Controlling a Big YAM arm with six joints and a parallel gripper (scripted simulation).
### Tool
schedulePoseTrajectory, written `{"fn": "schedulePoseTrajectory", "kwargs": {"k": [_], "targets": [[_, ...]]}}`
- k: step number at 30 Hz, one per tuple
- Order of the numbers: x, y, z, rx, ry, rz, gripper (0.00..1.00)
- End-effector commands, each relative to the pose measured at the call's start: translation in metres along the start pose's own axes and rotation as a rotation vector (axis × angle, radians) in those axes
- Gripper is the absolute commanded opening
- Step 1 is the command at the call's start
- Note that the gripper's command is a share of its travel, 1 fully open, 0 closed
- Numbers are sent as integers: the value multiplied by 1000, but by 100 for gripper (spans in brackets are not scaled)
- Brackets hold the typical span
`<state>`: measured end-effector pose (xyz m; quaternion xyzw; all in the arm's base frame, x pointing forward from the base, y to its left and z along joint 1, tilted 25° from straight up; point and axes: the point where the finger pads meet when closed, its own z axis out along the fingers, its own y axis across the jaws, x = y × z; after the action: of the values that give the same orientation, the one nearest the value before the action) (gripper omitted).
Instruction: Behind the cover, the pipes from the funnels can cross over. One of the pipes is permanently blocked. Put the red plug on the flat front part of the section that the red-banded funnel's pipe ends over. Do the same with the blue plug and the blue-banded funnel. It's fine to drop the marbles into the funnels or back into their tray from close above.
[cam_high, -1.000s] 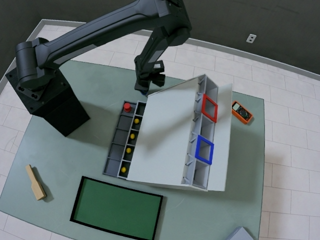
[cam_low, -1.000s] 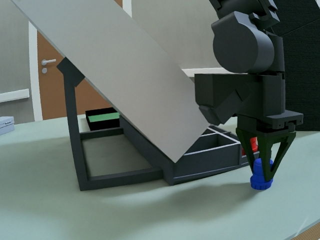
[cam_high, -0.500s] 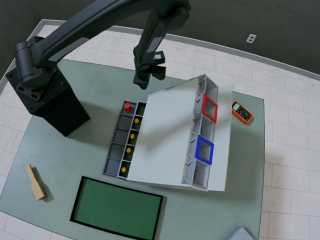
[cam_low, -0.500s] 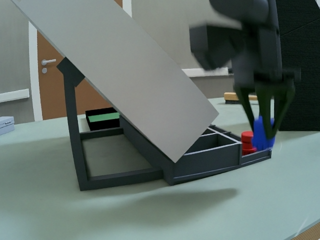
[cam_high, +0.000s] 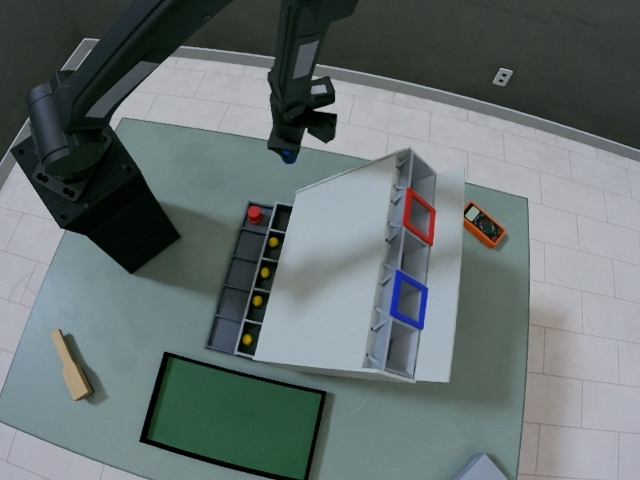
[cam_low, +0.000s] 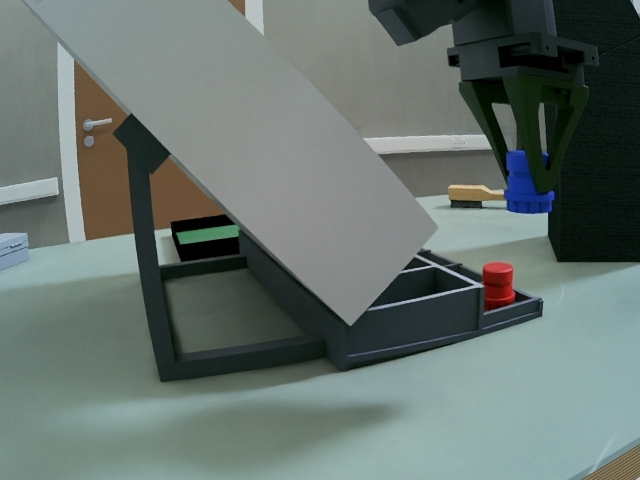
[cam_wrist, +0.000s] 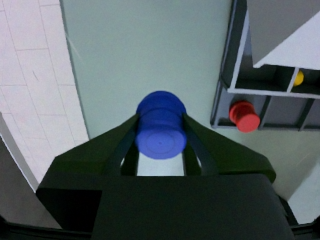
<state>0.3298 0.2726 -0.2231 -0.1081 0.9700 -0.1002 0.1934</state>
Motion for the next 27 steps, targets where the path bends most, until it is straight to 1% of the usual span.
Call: {"fn": "schedulePoseTrajectory", "kwargs": {"k": [1,8,23,25,27], "targets": [[1,2,3,10,11,16,0],[0,2,3,18,21,25,0],[33,-144,-9,11,14,18,0],[33,-144,-9,11,14,18,0],[37,-160,-10,14,17,25,0]]}}
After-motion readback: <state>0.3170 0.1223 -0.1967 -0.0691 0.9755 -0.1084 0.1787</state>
